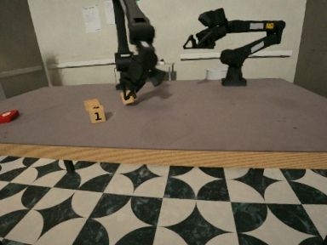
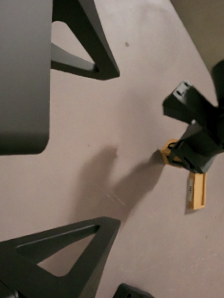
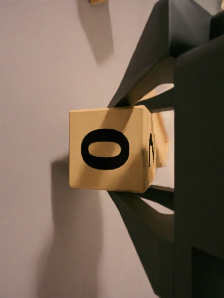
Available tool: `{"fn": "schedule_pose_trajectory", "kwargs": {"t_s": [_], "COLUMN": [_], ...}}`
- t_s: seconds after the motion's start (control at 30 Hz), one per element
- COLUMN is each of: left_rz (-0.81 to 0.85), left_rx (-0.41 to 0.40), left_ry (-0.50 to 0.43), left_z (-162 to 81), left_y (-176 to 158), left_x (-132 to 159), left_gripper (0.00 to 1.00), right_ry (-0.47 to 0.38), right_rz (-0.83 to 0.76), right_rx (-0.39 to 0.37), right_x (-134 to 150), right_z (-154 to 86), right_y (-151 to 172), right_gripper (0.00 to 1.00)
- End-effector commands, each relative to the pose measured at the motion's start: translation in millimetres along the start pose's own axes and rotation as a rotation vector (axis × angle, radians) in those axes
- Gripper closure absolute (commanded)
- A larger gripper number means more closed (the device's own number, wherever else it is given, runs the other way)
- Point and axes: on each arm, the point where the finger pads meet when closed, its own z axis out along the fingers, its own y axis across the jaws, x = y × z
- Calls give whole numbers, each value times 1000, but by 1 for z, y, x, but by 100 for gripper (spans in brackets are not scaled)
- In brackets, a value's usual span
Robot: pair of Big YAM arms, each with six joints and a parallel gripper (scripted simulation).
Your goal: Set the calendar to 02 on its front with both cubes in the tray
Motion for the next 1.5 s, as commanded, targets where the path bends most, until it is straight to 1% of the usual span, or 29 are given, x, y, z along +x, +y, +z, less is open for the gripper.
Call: {"fn": "schedule_pose_trajectory", "kwargs": {"t_s": [0.0, 0.03, 0.07, 0.1, 0.2, 0.23, 0.27, 0.6, 0.63, 0.7, 0.8, 0.83, 1.07, 1.1, 1.17, 1.2, 1.47], "left_rz": [3, 3, 3, 3, 3, 3, 3, 3, 3, 3, 3, 3, 3, 3, 3, 3, 3], "left_rx": [0, 0, 0, 0, 0, 0, 0, 0, 0, 0, 0, 0, 0, 0, 0, 0, 0], "left_ry": [-55, -55, -55, -55, -55, -55, -55, -55, -55, -55, -55, -55, -55, -55, -55, -55, -55], "left_z": [-6, -6, -6, -6, -6, -6, -6, -6, -6, -6, -6, -6, -6, -6, -6, -6, -6], "left_y": [0, 0, 0, 0, 0, 0, 0, 0, 0, 0, 0, 0, 0, 0, 0, 0, 0], "left_x": [-34, -34, -34, -34, -34, -34, -34, -34, -34, -34, -34, -34, -34, -34, -34, -34, -34], "left_gripper": [0, 0, 0, 0, 0, 0, 0, 0, 0, 0, 0, 0, 0, 0, 0, 0, 0], "right_ry": [53, 53, 100, 145, 193, 195, 178, 177, 171, 183, 172, 177, 170, 182, 182, 177, 172], "right_rz": [-80, -80, -114, -145, -164, -162, -142, -139, -136, -139, -135, -138, -134, -141, -141, -138, -137], "right_rx": [0, 0, 6, -4, 10, 12, 27, 23, 29, 11, 25, 20, 28, 15, 15, 21, 29], "right_x": [-8, -8, -6, 0, 2, 2, 3, 4, 1, 0, 0, -4, -9, -6, -6, -3, -5], "right_z": [-10, -10, -8, -1, 1, 1, -2, -2, -9, -7, -14, -6, -2, 5, 5, -1, 3], "right_y": [-3, -3, 1, 10, 13, 12, 8, 7, 1, -5, -6, -6, -8, -1, -1, -2, 2], "right_gripper": [60, 60, 60, 60, 60, 60, 60, 60, 60, 60, 60, 60, 60, 60, 60, 60, 60]}}
